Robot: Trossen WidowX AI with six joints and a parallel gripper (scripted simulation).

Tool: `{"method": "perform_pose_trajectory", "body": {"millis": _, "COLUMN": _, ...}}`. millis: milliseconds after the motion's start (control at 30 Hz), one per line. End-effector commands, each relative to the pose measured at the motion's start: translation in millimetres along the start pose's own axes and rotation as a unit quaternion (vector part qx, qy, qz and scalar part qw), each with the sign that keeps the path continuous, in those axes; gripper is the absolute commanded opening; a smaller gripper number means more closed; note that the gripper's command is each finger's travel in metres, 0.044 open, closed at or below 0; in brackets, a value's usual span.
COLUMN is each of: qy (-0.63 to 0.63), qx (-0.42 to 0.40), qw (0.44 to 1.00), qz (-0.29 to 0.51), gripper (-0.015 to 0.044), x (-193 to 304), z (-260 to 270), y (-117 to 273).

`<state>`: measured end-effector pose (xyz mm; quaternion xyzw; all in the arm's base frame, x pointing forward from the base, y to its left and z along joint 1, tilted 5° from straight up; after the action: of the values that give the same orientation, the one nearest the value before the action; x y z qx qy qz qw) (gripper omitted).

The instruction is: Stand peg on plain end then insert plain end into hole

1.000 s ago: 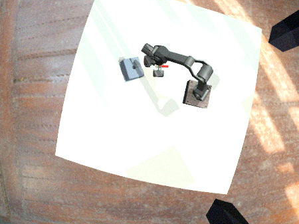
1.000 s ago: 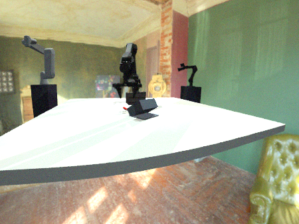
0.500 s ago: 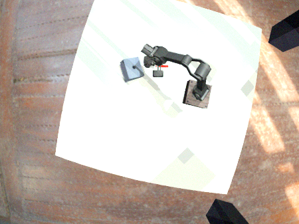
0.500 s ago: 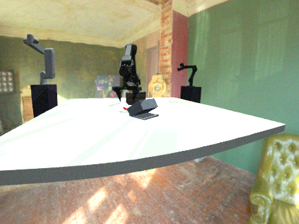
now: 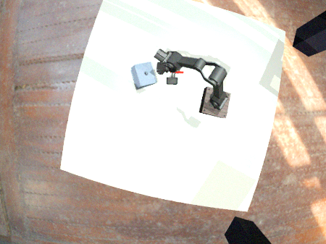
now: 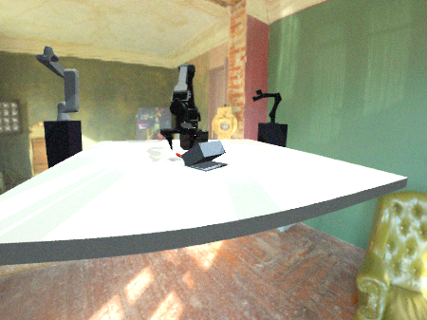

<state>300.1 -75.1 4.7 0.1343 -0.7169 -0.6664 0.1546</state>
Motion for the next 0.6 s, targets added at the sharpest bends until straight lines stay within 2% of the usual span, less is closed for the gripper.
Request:
{"method": "perform_pose_trajectory", "body": {"millis": 0, "qy": 0.003, "qx": -0.005, "qw": 1.0, "qz": 0.004, "gripper": 0.044, "x": 2, "z": 2, "y": -9}}
{"method": "perform_pose_trajectory", "body": {"millis": 533, "qy": 0.003, "qx": -0.005, "qw": 1.0, "qz": 0.004, "gripper": 0.044, "x": 4, "z": 3, "y": -31}}
{"method": "perform_pose_trajectory", "body": {"millis": 567, "qy": 0.003, "qx": -0.005, "qw": 1.0, "qz": 0.004, "gripper": 0.0414, "x": 4, "z": 3, "y": -31}}
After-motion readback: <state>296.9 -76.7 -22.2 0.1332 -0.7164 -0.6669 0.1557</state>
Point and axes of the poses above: the point midway between the two fingers, 35 mm back from their tips, its own y axis back along the fingers, its own z axis across the jaws, x = y × z, the point moved 4 cm from there along y, back along the fingers, and after that the axes turned 2 degrees about y, right-handed, at the moved point
